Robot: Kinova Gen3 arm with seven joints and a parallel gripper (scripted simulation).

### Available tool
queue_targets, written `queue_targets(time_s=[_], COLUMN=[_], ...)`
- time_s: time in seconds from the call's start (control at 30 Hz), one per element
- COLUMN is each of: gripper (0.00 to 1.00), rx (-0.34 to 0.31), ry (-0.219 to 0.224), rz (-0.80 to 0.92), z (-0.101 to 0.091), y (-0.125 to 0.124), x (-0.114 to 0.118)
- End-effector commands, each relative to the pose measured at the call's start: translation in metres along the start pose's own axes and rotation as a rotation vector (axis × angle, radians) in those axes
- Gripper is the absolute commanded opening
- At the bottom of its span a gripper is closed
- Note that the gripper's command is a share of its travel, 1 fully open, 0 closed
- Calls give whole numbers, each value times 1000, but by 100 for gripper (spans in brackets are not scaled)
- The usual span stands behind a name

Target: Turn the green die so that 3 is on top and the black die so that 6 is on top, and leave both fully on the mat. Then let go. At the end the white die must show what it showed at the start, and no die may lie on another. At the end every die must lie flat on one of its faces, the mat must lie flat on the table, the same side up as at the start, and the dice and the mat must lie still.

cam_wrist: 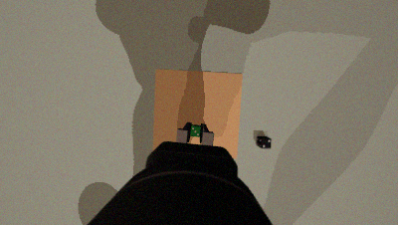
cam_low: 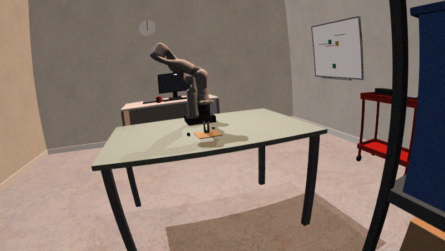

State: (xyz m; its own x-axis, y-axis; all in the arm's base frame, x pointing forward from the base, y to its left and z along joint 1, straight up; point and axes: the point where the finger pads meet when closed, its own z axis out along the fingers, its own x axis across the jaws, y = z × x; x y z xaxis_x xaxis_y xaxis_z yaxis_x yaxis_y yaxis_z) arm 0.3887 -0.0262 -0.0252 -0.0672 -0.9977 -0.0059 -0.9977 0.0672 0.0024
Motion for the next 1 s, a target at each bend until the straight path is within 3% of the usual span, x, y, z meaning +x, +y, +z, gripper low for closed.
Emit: queue_targets(time_s=[0.0,0.03,0.17,0.2,0.27,0.4,0.97], gripper=[40,46,46,52,52,64,64], rx=[1,1,1,1,1,1,1], ry=[0,0,0,0,0,0,0], rz=[0,0,0,0,0,0,0], z=[-1,-1,-1,-1,-1,-1,-8], y=[0,0,0,0,0,0,0], x=[0,0,0,0,0,0,0])
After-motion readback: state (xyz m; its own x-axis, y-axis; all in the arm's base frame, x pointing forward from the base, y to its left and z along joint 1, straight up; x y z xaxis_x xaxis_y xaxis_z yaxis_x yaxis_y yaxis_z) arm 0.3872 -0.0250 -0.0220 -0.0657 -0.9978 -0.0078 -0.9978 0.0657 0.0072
